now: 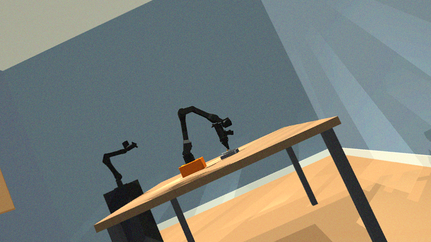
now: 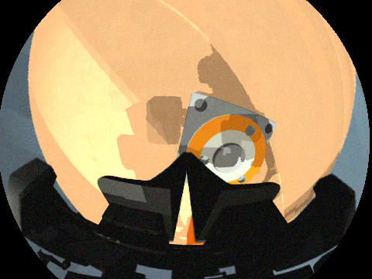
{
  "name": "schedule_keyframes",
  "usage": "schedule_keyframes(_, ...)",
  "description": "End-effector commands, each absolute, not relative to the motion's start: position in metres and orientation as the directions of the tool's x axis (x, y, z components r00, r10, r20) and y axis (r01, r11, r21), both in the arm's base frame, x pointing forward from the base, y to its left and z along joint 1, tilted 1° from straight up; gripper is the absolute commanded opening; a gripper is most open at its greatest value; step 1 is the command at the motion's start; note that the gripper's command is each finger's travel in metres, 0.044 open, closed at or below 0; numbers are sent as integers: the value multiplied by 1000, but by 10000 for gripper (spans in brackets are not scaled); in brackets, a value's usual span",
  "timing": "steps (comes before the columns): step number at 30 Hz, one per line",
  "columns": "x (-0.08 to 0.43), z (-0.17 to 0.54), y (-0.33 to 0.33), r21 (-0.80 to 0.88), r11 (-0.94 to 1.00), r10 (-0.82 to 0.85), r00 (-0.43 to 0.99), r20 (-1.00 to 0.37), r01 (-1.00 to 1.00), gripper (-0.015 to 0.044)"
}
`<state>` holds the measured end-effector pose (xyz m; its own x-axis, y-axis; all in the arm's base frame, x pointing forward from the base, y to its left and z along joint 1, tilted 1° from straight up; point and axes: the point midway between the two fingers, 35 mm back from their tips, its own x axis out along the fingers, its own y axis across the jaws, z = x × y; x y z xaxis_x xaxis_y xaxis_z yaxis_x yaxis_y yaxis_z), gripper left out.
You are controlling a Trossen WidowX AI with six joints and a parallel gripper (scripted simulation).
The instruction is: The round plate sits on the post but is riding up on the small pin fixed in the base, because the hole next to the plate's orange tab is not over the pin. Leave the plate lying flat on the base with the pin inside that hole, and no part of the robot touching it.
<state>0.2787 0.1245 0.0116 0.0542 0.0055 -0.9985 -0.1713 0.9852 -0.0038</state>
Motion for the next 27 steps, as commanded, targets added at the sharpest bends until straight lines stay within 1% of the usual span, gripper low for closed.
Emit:
schedule_keyframes(1,271,9,123,-7,986,0,39,-999,-168,0)
schedule_keyframes(27,247,10,110,-8,986,-2,37,-999,-168,0)
